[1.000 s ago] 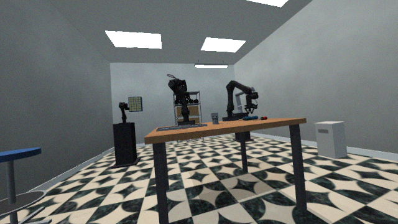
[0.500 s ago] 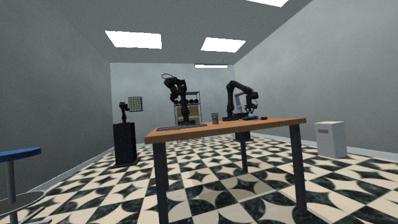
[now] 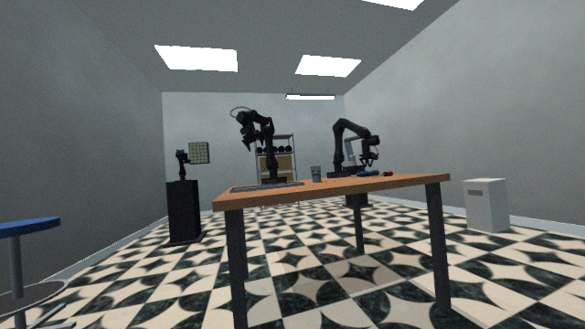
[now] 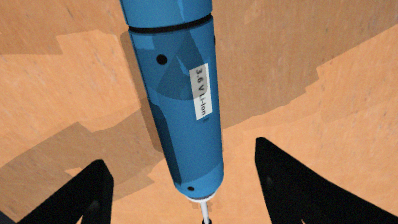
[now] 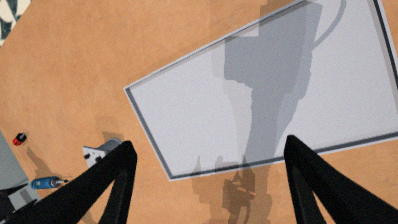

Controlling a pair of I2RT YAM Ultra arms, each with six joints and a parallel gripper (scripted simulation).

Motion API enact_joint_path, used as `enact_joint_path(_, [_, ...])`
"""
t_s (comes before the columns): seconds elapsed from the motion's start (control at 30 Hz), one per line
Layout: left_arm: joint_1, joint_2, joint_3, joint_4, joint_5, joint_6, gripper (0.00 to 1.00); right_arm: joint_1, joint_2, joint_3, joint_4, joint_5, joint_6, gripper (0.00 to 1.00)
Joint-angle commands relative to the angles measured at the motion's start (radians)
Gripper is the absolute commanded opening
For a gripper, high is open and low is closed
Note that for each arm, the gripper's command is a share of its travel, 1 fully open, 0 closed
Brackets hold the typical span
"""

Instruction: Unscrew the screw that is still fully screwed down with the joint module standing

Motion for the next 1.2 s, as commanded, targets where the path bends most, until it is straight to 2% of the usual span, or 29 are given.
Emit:
enact_joint_path(0.0, [-0.010,-0.037,0.031,-0.011,0.001,0.009,0.65,-0.029,0.002,0.065,-0.040,0.071,0.097,0.86])
enact_joint_path(0.2, [-0.010,-0.037,0.031,-0.011,0.001,0.009,0.65,-0.017,0.013,0.089,-0.057,0.090,0.117,0.86])
enact_joint_path(0.47, [-0.010,-0.037,0.031,-0.011,0.001,0.009,0.65,-0.109,-0.043,0.141,-0.107,0.198,0.277,0.86])
enact_joint_path(0.6, [-0.010,-0.037,0.031,-0.011,0.001,0.009,0.65,-0.145,-0.002,0.187,-0.140,0.257,0.352,0.86])
enact_joint_path(0.77, [-0.010,-0.037,0.031,-0.011,0.001,0.009,0.65,-0.126,0.008,0.200,-0.150,0.261,0.353,0.86])
enact_joint_path(0.97, [-0.010,-0.037,0.031,-0.011,0.001,0.009,0.65,-0.197,-0.048,0.233,-0.185,0.343,0.475,0.86])
enact_joint_path(1.17, [-0.010,-0.037,0.031,-0.011,0.001,0.009,0.65,-0.253,-0.008,0.298,-0.232,0.429,0.588,0.86])
